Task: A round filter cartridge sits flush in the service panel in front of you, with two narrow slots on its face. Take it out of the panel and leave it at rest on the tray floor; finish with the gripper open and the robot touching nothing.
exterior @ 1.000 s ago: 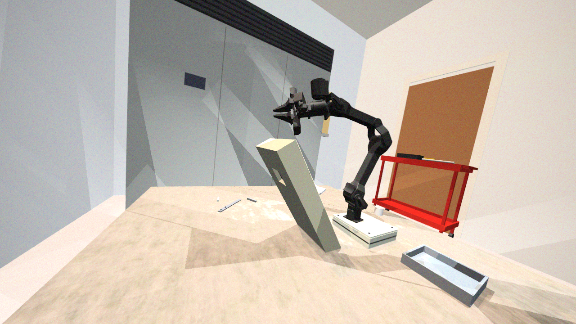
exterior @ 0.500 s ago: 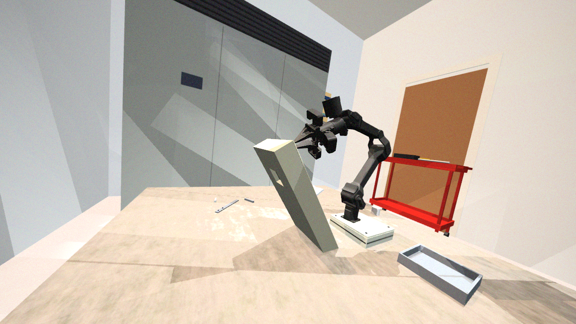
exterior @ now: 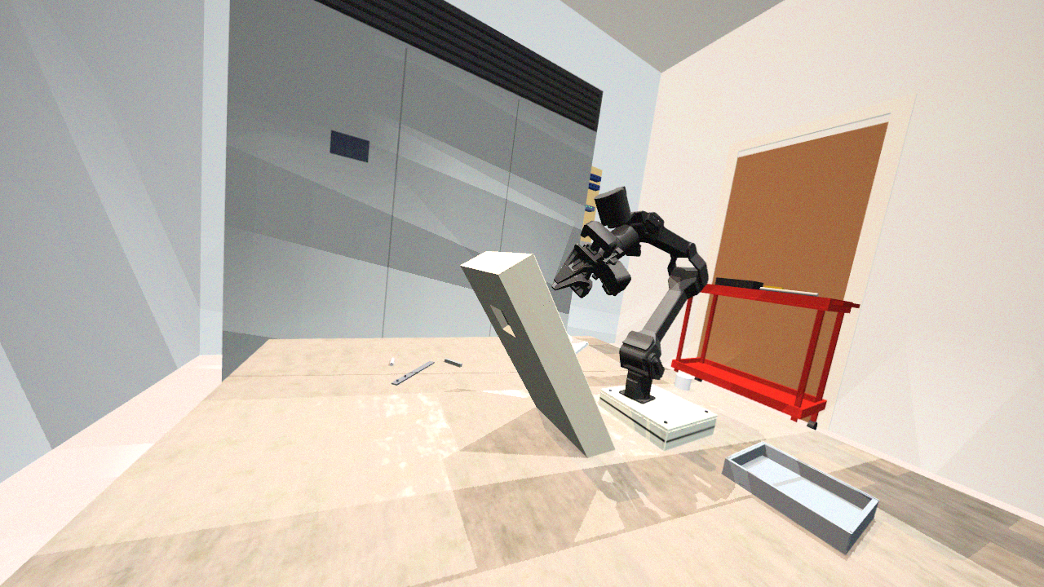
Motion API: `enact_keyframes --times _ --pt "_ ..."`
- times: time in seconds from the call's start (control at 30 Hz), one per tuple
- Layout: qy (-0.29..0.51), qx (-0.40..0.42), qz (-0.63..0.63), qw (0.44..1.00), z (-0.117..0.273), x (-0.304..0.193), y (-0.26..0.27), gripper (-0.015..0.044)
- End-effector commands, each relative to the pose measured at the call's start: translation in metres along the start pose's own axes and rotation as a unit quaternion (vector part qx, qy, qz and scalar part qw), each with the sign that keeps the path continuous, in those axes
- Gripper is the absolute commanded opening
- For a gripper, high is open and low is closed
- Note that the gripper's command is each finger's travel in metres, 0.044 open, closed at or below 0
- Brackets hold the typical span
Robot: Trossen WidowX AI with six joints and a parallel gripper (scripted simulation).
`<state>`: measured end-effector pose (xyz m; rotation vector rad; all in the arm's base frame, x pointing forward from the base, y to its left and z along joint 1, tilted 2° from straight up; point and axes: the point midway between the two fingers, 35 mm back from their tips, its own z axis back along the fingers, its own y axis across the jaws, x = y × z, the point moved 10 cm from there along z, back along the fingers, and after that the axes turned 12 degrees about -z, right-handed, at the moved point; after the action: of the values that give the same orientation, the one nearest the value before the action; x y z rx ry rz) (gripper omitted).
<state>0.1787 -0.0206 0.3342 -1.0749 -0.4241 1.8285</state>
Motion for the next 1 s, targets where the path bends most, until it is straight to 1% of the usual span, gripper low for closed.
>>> enact_keyframes --times 0.0,0.97 --pt "-0.002 -0.001 0.002 1.0 -0.005 0.0 0.0 0.0106" --pt "-0.001 -0.003 0.003 1.0 -0.051 0.0 0.0 0.0106"
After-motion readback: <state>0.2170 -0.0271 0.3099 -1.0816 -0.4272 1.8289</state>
